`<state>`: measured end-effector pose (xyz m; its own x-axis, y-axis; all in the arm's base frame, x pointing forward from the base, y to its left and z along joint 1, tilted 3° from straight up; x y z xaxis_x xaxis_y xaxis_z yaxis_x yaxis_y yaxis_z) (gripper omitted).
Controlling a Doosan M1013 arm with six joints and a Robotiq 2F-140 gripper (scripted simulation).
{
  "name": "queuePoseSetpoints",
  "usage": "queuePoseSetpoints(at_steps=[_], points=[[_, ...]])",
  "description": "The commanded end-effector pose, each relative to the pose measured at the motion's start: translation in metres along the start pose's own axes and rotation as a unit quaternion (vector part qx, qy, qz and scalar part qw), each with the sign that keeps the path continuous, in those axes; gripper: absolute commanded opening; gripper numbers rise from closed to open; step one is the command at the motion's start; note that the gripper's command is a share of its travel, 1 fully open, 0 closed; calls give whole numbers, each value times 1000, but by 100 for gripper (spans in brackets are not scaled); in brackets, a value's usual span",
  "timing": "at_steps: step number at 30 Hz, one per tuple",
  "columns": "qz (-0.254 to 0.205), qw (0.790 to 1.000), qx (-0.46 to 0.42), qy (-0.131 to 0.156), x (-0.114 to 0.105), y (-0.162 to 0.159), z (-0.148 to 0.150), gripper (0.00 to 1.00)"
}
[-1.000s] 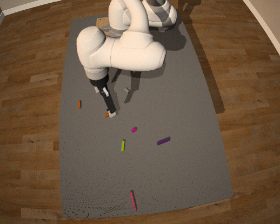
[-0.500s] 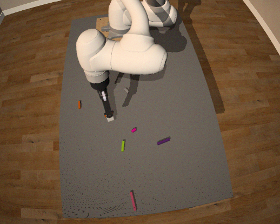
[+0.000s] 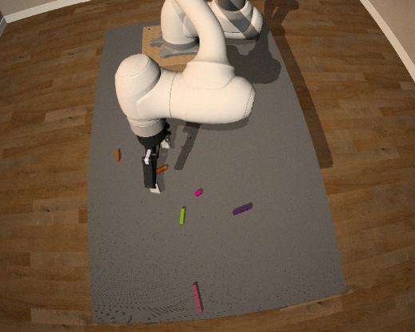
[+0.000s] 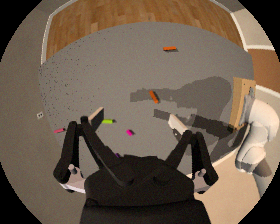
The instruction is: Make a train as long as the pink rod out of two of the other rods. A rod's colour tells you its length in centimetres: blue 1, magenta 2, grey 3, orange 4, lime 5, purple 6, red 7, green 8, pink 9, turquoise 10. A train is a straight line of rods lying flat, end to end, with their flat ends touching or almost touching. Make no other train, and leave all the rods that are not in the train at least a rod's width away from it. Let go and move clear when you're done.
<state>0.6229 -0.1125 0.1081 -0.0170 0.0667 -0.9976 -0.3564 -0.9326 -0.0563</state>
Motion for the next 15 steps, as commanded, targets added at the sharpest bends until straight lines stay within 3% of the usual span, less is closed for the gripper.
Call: queuePoseSetpoints(at_steps=[1,9,10,15], points=[[7,996,83,0,1,-8,-11,100],[7,983,184,0,3,-18,-24,100],[7,973,231,1,4,-23,-30,100],[7,952,306,1,6,-31,-40,100]])
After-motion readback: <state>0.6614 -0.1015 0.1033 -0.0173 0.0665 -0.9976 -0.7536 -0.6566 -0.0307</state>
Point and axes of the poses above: the point where the finger pads meet when closed, its own x axis out along the fingers, its own z axis across the jaws, y = z × x, the point moved 6 cm from there along -x, back along the fingers, and after that the axes turned 4 degrees about x, right-handed, at the moved point
